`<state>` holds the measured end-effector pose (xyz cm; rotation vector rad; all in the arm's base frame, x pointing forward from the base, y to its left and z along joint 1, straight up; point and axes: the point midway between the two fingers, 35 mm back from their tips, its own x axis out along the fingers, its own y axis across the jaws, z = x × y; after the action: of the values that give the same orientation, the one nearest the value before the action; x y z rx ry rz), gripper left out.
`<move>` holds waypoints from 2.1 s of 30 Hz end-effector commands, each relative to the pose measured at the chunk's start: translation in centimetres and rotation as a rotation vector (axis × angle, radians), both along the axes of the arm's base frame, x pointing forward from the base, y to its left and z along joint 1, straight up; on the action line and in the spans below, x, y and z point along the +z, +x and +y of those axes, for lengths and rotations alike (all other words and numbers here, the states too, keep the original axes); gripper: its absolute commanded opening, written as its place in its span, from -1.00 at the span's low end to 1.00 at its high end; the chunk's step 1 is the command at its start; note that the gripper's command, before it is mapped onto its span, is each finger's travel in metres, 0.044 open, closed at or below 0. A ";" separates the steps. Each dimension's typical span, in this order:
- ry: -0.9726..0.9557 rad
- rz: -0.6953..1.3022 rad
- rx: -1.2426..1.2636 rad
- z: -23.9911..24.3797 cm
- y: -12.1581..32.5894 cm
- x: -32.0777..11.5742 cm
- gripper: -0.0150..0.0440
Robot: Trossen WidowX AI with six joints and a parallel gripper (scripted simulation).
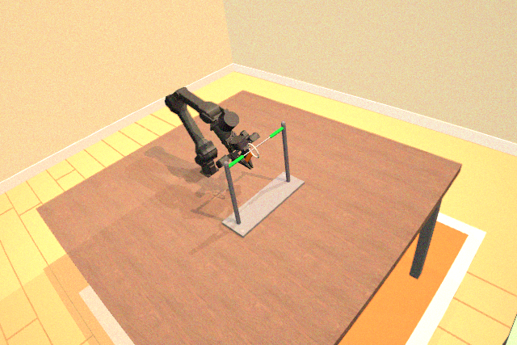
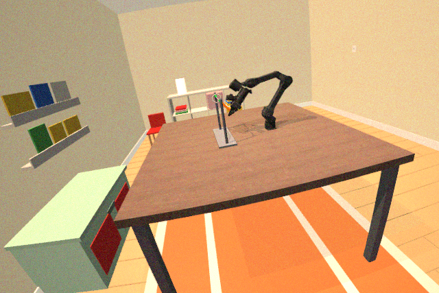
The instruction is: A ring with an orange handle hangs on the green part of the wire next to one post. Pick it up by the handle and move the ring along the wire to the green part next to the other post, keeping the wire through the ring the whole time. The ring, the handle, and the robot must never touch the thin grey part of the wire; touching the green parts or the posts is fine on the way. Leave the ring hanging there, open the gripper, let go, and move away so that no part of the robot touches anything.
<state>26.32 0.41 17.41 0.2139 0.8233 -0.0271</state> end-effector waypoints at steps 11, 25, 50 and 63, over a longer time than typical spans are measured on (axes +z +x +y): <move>0.007 0.091 0.016 1.3 -0.8 1.4 -1.00; -0.158 0.068 0.177 -0.3 -0.8 1.3 -1.00; -0.304 0.026 0.347 -0.9 -1.1 1.0 -1.00; -0.221 -0.182 0.271 1.8 0.5 -0.8 -1.00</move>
<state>26.35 1.47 17.00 -0.1381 0.7197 0.1632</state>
